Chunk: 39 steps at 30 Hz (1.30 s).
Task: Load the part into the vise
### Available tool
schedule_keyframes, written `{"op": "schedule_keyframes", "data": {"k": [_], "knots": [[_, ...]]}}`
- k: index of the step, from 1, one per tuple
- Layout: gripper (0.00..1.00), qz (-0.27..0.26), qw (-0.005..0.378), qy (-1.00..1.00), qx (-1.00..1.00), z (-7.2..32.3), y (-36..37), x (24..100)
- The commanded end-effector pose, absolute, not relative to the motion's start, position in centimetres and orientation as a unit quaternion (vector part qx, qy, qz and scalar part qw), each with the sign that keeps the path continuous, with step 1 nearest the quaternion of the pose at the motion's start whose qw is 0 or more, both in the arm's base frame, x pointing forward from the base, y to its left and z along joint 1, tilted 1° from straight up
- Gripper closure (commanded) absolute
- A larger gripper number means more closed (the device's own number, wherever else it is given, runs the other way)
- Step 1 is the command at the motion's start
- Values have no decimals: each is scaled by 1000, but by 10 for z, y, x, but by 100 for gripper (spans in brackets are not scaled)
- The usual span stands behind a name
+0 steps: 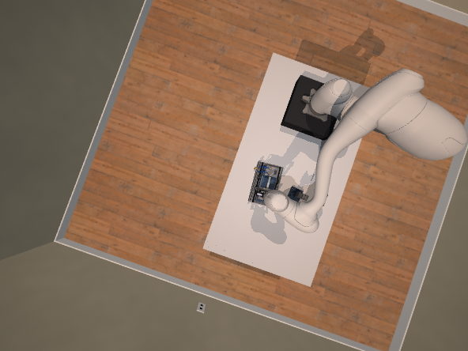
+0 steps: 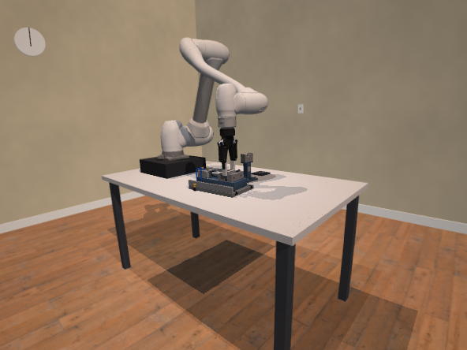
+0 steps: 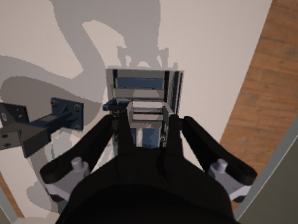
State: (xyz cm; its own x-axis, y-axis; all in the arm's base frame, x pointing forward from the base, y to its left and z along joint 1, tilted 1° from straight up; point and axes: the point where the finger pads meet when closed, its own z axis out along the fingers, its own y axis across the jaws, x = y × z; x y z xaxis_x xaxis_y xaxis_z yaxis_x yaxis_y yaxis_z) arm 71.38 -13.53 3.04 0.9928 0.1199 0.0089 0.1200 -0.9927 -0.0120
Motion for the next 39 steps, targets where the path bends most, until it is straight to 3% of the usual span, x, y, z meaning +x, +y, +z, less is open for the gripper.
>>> {"op": "schedule_keyframes", "data": {"k": [1,16,17,39], "knots": [[100,-4,6,-60,-998,31,-135,714],[100,-4,6,-60,-998,31,-135,714],[53,-4,6,-60,-998,31,-135,714],[53,-4,6,-60,-998,31,-135,714]]}}
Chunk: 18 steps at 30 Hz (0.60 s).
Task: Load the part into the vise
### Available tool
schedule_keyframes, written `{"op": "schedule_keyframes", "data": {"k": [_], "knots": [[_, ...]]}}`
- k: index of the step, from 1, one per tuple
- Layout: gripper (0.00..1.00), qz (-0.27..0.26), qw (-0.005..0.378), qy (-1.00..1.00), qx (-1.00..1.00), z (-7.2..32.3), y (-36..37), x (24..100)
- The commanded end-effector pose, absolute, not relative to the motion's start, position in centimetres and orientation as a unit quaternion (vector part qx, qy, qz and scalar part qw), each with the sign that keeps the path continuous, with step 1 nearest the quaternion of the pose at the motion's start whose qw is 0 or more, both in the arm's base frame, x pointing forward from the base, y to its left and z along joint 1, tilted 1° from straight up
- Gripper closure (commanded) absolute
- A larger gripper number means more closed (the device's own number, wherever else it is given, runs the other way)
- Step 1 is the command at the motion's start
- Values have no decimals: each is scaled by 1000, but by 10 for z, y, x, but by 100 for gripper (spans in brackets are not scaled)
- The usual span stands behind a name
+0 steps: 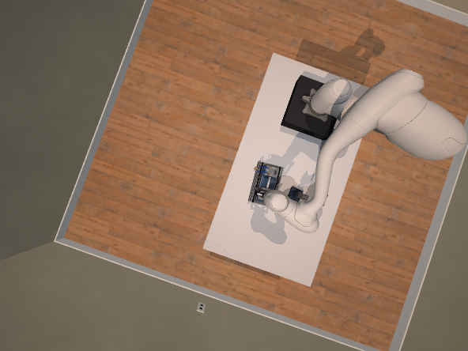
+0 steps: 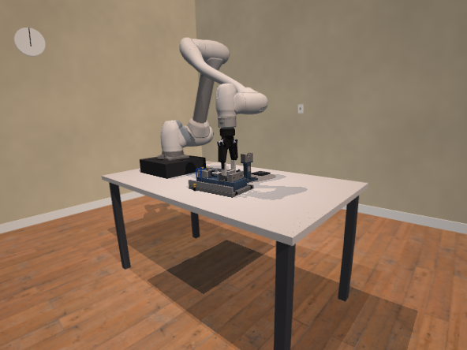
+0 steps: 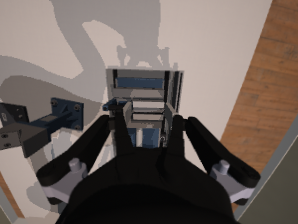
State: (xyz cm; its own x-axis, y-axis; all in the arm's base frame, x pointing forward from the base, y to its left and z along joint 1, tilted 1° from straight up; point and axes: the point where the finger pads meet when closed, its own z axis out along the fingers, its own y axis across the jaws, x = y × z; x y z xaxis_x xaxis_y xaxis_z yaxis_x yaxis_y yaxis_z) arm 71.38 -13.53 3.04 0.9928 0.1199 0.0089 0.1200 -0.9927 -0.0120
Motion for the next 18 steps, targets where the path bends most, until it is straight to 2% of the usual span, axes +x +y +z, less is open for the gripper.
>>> {"op": "schedule_keyframes", "data": {"k": [1,18], "knots": [[53,-4,6,-60,-998,31,-135,714],[53,-4,6,-60,-998,33,-135,714]]}}
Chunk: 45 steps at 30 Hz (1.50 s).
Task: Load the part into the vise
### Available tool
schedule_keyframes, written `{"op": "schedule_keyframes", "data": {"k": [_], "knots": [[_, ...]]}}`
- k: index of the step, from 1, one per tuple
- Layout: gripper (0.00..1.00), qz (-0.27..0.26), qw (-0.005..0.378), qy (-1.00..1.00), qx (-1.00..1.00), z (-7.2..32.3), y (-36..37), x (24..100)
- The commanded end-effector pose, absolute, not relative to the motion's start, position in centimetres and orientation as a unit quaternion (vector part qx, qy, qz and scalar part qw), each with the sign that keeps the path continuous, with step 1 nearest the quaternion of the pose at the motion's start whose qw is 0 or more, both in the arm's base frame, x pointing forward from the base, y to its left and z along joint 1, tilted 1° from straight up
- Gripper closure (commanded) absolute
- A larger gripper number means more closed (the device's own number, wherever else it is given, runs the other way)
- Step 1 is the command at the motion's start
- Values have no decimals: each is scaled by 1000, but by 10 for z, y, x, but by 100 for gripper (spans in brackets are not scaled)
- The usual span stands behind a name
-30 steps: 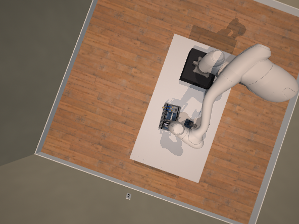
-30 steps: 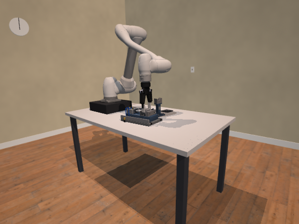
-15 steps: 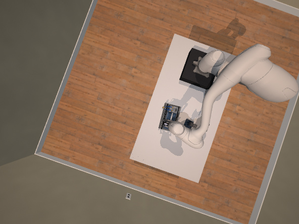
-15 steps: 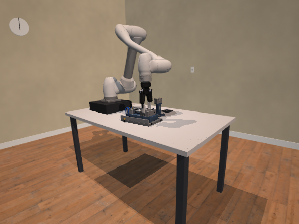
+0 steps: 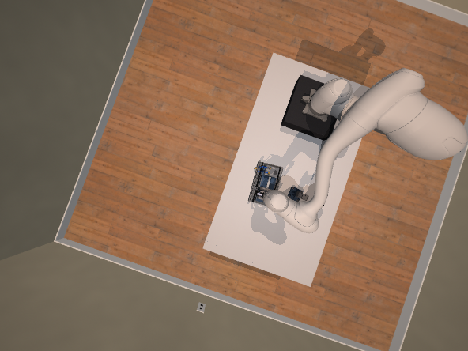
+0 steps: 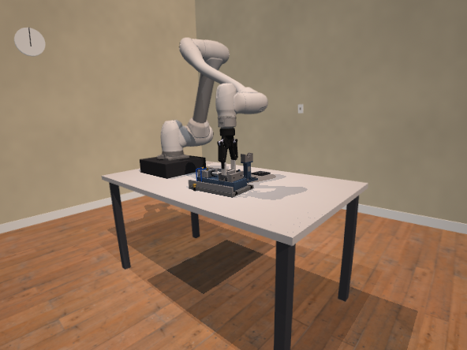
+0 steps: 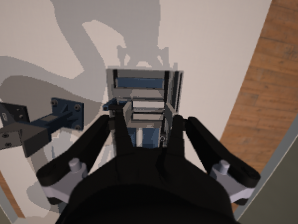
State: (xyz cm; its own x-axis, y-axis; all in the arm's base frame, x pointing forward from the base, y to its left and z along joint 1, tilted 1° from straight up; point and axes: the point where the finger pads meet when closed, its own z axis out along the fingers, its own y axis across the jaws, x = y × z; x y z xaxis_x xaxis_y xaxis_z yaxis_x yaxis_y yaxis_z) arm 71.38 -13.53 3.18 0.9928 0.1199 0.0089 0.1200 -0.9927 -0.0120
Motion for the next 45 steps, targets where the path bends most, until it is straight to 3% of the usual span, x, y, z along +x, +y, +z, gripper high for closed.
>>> {"op": "schedule_keyframes", "data": {"k": [1,25,44,45], "knots": [[53,-4,6,-60,-998,34,-135,714],[53,-4,6,-60,-998,91,-136,713],[53,-4,6,-60,-998,108,-136,713],[100,-4,6,-60,-998,108,-136,713]]}}
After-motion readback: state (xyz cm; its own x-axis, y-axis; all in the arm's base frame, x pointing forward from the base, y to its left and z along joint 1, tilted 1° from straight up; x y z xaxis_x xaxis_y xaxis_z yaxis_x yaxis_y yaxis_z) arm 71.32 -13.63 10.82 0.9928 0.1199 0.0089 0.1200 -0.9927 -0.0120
